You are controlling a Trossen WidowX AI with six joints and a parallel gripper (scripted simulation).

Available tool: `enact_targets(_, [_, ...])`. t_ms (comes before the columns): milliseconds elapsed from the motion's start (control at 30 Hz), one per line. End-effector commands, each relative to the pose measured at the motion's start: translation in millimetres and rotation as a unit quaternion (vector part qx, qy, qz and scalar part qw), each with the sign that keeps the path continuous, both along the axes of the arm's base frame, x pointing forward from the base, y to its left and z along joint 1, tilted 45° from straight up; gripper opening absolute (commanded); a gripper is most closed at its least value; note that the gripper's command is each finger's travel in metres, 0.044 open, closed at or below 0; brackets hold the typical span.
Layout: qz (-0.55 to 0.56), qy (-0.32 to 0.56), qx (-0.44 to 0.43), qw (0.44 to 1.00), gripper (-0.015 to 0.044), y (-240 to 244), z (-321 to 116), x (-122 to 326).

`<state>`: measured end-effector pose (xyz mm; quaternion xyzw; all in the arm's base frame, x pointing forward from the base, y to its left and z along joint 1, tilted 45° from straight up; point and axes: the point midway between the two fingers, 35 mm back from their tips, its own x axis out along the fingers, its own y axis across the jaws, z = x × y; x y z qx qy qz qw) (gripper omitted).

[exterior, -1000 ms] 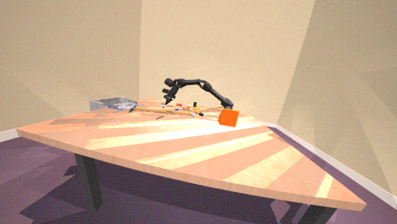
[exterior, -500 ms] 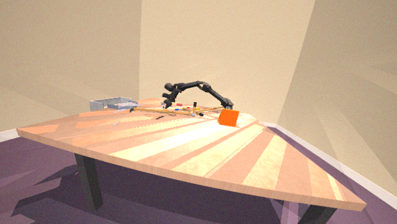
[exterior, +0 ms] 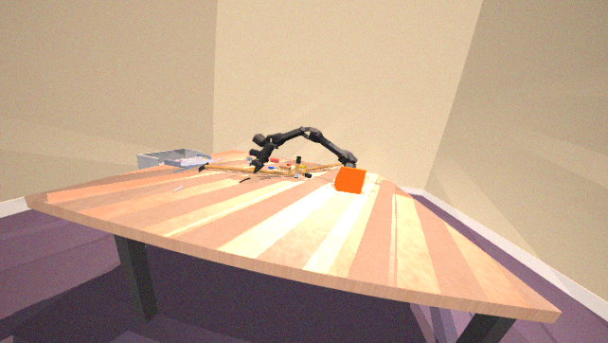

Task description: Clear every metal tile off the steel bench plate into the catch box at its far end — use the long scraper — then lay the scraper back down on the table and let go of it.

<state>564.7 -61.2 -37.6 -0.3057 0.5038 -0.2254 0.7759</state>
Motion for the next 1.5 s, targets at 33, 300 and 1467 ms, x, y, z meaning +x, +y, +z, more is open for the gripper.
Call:
enact_targets(33, [-0.001,0.005,-0.001,1.000,0.0000,-11,-10,-5])
enact_targets(300, [-0.001,0.005,-0.001,1.000,0.0000,-14,-7,-4])
enact_targets(1467, [-0.001,0.006,-0.001,1.000,0.0000,-38,17,3])
